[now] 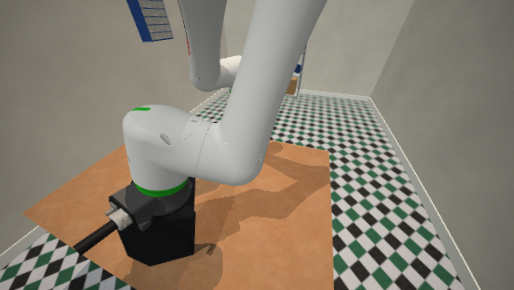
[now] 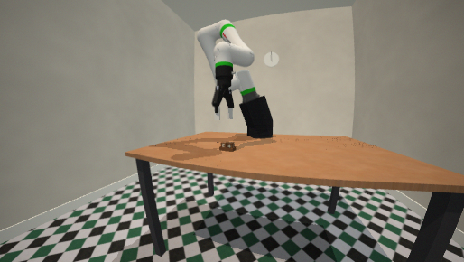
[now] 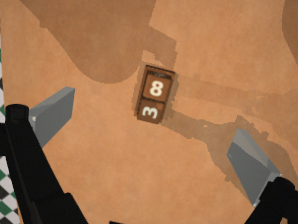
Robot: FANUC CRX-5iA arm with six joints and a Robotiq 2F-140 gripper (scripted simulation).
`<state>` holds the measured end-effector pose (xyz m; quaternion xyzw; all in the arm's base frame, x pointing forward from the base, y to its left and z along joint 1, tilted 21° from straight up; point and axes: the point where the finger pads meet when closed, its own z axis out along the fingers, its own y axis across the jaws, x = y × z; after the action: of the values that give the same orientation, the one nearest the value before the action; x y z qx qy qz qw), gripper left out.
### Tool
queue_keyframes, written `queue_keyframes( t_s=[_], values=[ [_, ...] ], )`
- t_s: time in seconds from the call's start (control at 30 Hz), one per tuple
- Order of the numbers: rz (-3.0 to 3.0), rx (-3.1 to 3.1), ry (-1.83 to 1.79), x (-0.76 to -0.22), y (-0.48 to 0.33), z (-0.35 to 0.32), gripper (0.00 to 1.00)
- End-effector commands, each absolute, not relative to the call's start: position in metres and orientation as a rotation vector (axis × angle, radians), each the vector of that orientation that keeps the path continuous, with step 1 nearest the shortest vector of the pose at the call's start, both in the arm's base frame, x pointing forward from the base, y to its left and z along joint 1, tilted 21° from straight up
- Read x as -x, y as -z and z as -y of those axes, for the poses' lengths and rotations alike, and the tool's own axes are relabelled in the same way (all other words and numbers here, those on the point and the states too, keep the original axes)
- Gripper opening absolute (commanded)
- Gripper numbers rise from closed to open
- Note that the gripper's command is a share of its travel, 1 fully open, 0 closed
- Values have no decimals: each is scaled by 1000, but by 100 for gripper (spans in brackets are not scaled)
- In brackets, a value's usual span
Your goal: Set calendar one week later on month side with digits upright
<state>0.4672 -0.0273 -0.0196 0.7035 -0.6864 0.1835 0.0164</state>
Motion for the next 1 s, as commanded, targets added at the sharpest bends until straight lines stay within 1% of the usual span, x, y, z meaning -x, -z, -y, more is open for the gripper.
queue_keyframes(
  t_s=[0.0,0.27,0.97],
  values=[
    [2134,-2187,-570,-465,9,24,100],
    [2134,-2187,-570,-460,-8,19,100],
    [2134,-2187,-570,-460,-9,19,100]
  ],
)
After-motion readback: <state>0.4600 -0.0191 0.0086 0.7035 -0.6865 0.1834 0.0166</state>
